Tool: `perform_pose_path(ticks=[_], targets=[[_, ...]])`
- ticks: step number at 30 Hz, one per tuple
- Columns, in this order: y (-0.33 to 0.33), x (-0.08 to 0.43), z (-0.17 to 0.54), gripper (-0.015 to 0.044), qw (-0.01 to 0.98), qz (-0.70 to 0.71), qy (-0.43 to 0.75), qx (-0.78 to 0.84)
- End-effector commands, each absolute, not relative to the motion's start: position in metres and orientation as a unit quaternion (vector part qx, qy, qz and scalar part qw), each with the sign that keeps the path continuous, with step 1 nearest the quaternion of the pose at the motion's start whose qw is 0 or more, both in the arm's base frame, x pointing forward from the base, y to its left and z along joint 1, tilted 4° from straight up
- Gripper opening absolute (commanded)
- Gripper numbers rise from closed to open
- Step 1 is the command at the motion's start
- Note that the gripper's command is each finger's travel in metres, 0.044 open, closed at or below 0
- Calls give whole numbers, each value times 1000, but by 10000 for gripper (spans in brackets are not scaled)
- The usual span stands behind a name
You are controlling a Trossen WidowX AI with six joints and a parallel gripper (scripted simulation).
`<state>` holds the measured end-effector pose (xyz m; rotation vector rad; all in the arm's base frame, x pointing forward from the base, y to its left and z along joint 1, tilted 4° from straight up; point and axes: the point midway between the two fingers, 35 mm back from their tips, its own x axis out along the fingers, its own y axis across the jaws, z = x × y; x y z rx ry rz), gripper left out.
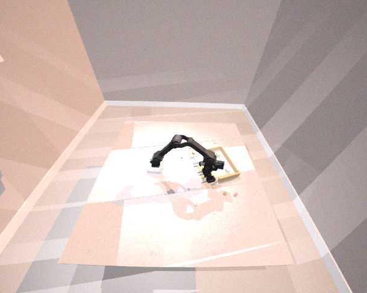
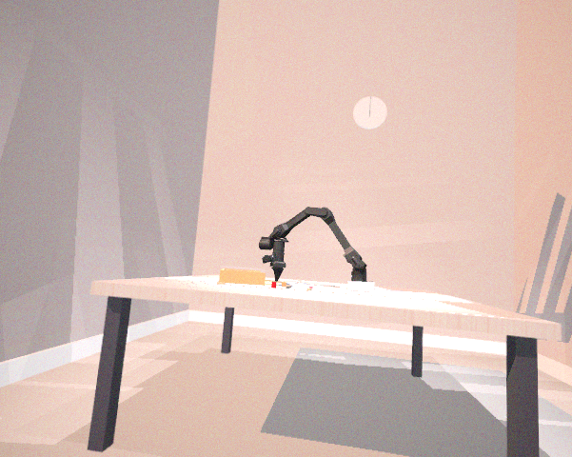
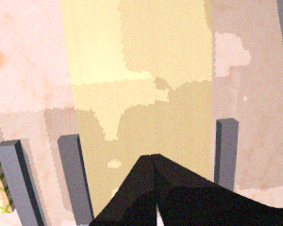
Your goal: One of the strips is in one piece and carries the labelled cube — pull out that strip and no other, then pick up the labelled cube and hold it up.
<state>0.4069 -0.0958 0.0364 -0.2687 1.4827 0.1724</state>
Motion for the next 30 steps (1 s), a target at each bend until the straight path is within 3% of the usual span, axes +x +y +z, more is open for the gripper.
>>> perform_pose_path(ticks=[1,30], targets=[[-96,407,35,0,726,81,671,-123],[-96,408,32,0,726,81,671,-123]])
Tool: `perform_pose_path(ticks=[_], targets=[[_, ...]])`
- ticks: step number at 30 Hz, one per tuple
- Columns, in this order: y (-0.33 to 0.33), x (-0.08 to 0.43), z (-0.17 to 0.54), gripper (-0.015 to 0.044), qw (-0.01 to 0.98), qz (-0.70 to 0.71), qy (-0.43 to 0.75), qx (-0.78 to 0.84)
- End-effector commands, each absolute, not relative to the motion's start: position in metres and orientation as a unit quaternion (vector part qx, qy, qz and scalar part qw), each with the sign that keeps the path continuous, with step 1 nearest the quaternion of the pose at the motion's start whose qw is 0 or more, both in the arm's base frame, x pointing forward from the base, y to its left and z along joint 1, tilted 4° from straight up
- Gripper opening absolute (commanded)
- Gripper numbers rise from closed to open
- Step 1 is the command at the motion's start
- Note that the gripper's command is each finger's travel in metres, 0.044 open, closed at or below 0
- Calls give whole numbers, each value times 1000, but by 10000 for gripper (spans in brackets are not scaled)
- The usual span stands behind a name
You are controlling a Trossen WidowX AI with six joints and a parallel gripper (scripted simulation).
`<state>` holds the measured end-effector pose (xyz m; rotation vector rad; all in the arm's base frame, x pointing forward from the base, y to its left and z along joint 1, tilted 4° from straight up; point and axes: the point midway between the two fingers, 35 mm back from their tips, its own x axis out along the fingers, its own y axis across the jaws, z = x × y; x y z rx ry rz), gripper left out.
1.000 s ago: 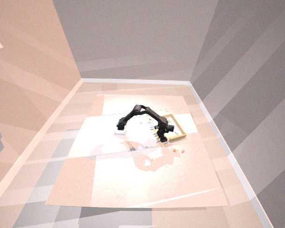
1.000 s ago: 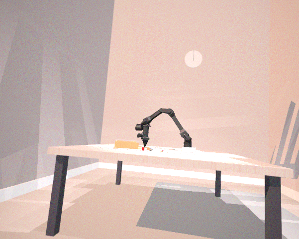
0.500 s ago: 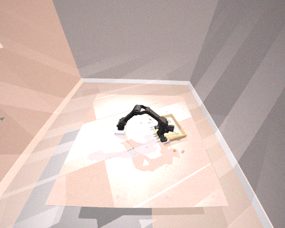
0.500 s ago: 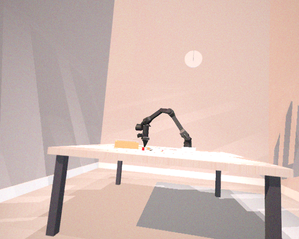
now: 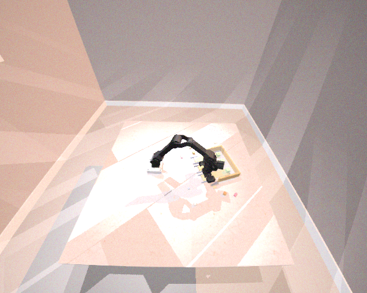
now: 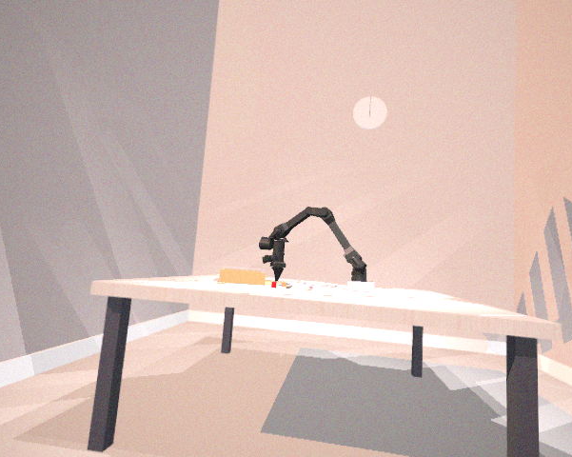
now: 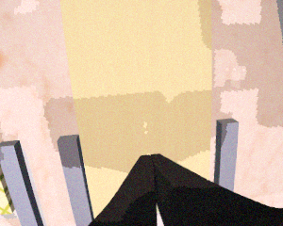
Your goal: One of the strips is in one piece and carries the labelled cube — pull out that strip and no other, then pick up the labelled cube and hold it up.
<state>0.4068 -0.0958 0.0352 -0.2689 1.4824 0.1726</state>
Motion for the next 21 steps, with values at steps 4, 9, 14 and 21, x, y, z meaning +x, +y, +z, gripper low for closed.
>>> perform_pose_path(ticks=[4,9,14,21], targets=[[-96,408,32,0,726,81,671,-123],[-96,408,31,0,726,81,671,-123],[-96,407,31,0,726,81,671,-123],[-99,397,30,0,726,81,672,-123]])
